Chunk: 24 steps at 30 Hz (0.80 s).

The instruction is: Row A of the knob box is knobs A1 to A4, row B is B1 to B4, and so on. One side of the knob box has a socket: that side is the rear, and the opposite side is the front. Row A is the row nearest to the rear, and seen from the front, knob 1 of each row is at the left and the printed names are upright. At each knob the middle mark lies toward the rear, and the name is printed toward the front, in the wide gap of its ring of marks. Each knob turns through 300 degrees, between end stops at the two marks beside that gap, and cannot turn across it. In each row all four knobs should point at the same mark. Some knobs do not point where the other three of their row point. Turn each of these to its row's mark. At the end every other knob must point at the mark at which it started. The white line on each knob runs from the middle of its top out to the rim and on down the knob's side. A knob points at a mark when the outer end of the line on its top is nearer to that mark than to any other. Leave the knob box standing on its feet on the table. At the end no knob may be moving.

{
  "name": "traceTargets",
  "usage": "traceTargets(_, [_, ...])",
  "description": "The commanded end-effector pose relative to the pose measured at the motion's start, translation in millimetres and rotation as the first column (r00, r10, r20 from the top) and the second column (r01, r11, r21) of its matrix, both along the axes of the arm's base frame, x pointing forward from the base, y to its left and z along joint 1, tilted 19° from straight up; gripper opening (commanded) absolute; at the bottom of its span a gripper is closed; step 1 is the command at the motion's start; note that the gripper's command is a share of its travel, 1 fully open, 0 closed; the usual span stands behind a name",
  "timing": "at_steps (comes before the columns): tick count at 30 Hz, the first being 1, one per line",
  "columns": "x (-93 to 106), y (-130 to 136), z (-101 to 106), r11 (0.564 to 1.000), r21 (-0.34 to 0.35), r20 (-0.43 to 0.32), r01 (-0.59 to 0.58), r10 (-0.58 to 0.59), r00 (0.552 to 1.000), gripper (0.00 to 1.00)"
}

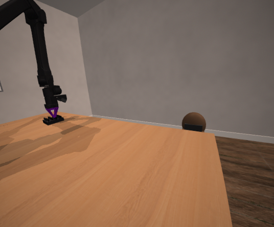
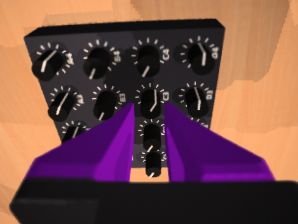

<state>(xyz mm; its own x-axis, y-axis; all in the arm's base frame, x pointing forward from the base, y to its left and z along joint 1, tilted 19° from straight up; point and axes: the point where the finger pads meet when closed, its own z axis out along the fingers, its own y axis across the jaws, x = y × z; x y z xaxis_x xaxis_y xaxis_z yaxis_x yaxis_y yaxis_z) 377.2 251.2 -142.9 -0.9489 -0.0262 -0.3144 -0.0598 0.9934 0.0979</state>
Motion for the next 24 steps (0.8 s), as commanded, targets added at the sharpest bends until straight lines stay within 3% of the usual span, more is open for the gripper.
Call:
traceTargets(1, [2.5, 0.2, -4.0, 1.0, 0.002, 0.002, 0.002, -0.002, 1.0, 0.19])
traceTargets(10, [2.5, 0.2, -4.0, 1.0, 0.002, 0.002, 0.002, -0.002, 1.0, 0.19])
traceTargets(11, [2.5, 0.2, -4.0, 1.0, 0.002, 0.002, 0.002, -0.002, 1.0, 0.08])
traceTargets(24, [2.2, 0.1, -4.1, 1.0, 0.001, 0.001, 0.002, -0.002, 1.0, 0.08])
